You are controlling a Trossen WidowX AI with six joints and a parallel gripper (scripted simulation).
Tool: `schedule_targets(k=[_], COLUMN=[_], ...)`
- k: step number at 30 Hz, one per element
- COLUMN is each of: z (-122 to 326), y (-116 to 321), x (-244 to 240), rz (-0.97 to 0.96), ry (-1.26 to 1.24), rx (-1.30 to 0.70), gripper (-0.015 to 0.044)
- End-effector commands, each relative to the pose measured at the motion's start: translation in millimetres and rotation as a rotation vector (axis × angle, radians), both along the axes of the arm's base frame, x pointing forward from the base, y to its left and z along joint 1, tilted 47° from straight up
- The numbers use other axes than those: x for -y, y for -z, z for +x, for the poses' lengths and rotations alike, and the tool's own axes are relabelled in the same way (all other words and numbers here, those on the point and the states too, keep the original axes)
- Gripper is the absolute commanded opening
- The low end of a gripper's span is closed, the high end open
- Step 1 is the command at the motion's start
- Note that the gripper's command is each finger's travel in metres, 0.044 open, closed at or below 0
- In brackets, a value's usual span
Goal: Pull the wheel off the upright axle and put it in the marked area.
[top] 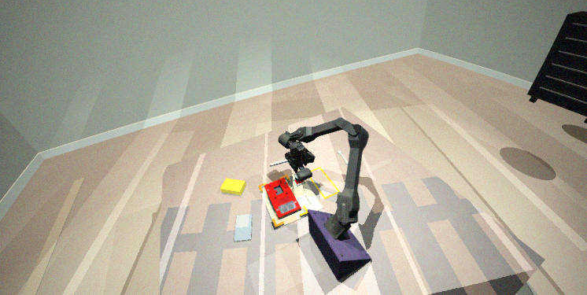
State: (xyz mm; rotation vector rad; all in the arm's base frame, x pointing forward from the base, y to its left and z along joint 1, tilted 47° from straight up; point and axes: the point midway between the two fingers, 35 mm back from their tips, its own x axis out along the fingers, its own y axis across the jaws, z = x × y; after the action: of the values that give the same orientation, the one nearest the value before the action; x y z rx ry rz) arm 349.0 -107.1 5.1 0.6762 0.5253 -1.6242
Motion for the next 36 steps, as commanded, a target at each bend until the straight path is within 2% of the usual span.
schedule_targets(k=[1,10,16,36], z=[0.3,0.3,0.5,1.3], y=[-0.4,-0.4,-1.1,-5.4], x=[-0.8,-0.8,-1.6,-6.4], rz=[0.000,0.000,0.000,0.000], ry=[0.000,0.000,0.000,-0.002], rx=[0.001,0.001,0.001,0.000], gripper=[0.0221,0.0161,0.0004,0.0000])
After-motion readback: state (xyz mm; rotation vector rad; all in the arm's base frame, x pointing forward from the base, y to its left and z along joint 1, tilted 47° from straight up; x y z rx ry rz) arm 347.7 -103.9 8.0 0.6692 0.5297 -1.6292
